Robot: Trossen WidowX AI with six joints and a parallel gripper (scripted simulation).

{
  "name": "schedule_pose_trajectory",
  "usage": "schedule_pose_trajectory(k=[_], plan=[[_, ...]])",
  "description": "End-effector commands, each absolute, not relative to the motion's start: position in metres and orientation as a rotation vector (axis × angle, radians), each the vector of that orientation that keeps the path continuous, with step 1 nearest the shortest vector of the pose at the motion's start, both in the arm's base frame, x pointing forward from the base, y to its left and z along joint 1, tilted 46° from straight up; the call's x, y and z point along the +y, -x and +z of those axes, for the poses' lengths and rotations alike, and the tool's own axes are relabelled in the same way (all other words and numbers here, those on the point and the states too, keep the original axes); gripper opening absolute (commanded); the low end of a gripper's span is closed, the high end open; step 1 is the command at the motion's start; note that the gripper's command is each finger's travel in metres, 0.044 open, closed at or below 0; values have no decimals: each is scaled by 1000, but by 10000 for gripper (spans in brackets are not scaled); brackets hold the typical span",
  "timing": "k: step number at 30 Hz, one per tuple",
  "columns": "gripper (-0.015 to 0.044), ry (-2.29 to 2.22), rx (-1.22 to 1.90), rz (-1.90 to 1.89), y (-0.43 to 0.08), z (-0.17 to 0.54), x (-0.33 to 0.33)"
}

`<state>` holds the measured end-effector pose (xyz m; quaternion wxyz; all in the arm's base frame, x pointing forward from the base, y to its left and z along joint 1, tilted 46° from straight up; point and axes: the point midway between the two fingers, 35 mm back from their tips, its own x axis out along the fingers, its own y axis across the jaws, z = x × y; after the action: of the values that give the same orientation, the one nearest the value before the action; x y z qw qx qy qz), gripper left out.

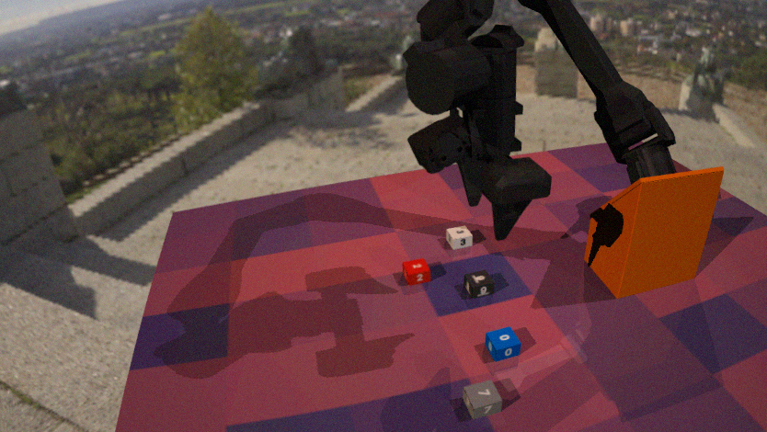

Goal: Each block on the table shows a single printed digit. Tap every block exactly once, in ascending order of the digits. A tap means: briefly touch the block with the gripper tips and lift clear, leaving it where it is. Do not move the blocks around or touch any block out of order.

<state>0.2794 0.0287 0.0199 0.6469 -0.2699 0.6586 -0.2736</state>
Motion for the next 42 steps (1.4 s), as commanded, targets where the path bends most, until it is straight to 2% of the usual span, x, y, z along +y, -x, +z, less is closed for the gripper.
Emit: schedule_pose_trajectory(k=[1,4,26,36,42], plan=[[400,621,1510,-614,-280,-22,68],[400,621,1510,-617,-278,-39,83],[400,621,1510,-617,-279,-40,84],[400,617,1507,-615,-329,-90,134],[400,616,1507,-615,-331,-94,137]])
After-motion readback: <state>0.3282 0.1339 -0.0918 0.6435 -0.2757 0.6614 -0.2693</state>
